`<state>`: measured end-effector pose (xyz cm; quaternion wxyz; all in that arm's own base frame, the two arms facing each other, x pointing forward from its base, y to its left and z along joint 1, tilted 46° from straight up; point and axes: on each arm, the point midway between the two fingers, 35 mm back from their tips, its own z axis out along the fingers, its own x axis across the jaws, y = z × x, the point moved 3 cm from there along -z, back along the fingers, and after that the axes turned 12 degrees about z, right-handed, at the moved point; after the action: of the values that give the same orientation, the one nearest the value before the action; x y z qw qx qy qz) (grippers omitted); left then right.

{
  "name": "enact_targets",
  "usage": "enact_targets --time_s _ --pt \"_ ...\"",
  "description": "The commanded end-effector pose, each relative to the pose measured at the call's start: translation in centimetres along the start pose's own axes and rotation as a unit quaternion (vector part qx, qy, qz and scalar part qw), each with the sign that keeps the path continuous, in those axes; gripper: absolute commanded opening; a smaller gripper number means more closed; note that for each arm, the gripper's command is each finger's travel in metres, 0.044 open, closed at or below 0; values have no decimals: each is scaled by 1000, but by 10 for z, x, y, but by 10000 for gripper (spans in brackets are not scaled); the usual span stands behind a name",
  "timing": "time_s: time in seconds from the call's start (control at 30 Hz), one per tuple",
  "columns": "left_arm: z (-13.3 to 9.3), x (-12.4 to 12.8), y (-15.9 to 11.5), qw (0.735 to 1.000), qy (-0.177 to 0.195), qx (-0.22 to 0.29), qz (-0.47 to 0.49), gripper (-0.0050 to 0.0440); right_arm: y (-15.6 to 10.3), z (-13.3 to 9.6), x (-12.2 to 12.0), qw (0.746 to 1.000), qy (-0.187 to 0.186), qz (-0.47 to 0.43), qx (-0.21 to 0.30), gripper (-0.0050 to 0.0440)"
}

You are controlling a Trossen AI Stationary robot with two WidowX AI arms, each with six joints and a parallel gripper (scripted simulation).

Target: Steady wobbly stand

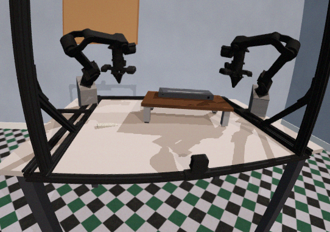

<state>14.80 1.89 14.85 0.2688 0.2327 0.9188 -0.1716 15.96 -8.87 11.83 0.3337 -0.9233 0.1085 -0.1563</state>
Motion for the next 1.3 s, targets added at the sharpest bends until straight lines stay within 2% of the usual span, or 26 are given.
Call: enact_targets --time_s 0.0,0.23,0.27,0.57,0.8,0.83,1.17,1.27 --pt "-7 -3 -20 990 -19 94 -101 0 0 0 0 1000 0 0 0 0" --pt "-8 -4 -22 990 -20 93 -101 0 0 0 0 1000 0 0 0 0" --pt "0 0 -2 1000 -1 10 -10 0 0 0 0 1000 0 0 0 0" --pt "-7 -2 -19 990 -19 95 -102 0 0 0 0 1000 0 0 0 0" --pt "-8 -3 -21 990 -20 95 -103 0 0 0 0 1000 0 0 0 0" --pt "0 0 -2 1000 -1 8 -8 0 0 0 0 1000 0 0 0 0" --pt "-4 0 -13 995 -12 68 -71 0 0 0 0 1000 0 0 0 0" --pt "-4 0 -13 995 -12 68 -71 0 0 0 0 1000 0 0 0 0"
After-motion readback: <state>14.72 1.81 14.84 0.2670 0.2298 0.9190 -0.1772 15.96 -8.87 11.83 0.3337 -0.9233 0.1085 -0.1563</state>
